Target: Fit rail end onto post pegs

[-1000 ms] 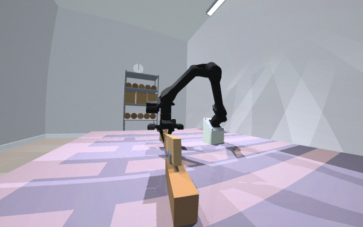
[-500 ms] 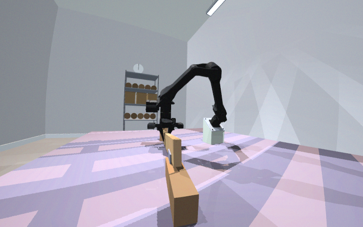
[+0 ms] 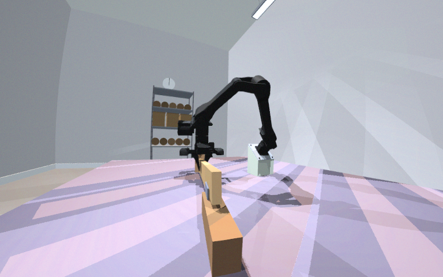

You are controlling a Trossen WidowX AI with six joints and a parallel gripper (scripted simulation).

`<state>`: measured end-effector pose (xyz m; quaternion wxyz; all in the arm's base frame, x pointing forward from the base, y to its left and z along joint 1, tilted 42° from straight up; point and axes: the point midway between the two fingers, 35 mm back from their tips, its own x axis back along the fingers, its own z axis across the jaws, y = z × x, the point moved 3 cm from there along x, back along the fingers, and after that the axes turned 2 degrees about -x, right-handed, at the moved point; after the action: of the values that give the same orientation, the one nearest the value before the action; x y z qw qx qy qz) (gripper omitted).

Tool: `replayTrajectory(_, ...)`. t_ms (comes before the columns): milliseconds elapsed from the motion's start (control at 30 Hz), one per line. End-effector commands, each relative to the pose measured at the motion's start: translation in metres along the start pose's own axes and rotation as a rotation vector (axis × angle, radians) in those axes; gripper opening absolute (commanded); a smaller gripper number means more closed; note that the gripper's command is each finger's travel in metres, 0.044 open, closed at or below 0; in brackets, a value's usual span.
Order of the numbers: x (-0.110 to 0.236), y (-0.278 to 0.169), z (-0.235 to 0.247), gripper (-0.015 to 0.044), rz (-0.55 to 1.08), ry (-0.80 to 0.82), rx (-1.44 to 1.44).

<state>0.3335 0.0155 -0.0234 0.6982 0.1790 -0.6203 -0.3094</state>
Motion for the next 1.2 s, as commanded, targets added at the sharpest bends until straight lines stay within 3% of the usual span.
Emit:
replayTrajectory(0, 0.006, 0.001, -0.003, 0.0000, -0.015, -0.015, -0.001)
replayTrajectory(1167, 0.024, 0.000, -0.003, 0.0000, -0.014, -0.015, -0.001)
